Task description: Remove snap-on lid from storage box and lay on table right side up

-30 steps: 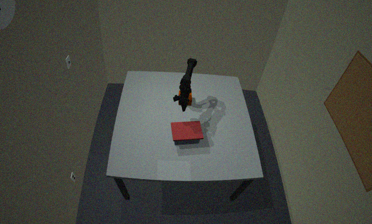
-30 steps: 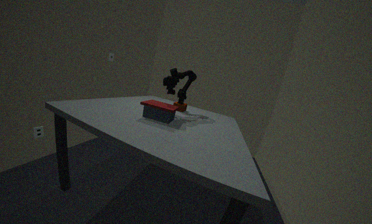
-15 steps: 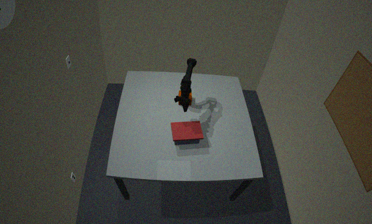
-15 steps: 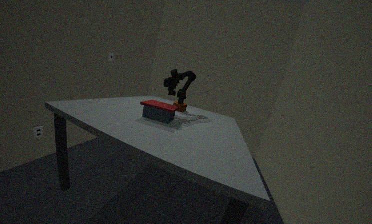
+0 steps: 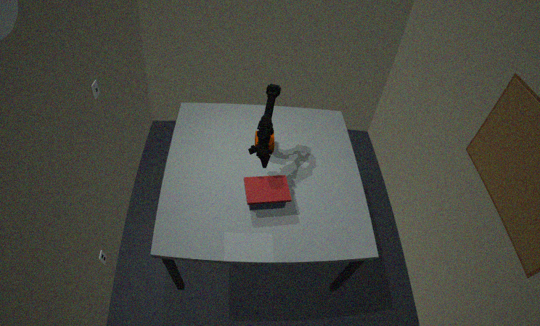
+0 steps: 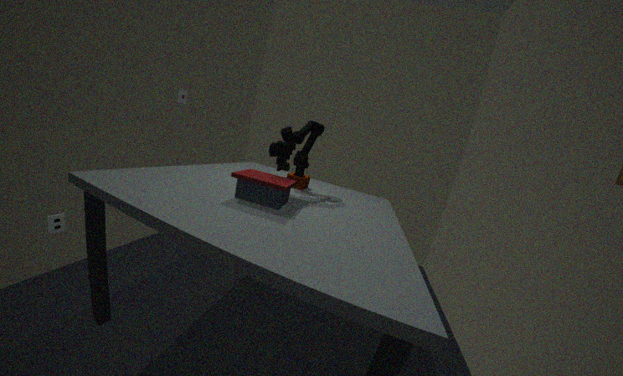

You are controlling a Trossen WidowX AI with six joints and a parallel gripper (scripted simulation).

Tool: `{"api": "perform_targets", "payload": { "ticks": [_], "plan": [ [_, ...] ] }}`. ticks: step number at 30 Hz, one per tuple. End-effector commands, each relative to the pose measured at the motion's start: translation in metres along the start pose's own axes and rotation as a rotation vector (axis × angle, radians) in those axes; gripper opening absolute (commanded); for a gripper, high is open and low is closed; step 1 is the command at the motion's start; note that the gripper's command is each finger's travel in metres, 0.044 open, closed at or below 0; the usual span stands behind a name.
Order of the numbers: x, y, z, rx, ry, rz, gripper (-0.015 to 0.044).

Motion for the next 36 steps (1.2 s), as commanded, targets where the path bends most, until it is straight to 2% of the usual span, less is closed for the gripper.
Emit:
{"api": "perform_targets", "payload": {
  "ticks": [1, 36],
  "plan": [
    [0.000, -0.002, -0.007, -0.004, 0.001, 0.001, 0.0235],
    [-0.001, -0.003, -0.064, 0.000, 0.002, 0.000, 0.0235]
  ]
}}
Point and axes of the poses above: the point midway between the two fingers, 35 mm back from their tips, its own z axis back along the fingers, its own y axis across the jaws, x = y × z, the point moved 5 cm from there along z, back along the fingers, and after that the axes turned 7 degrees about -z, right-handed, at the moved point
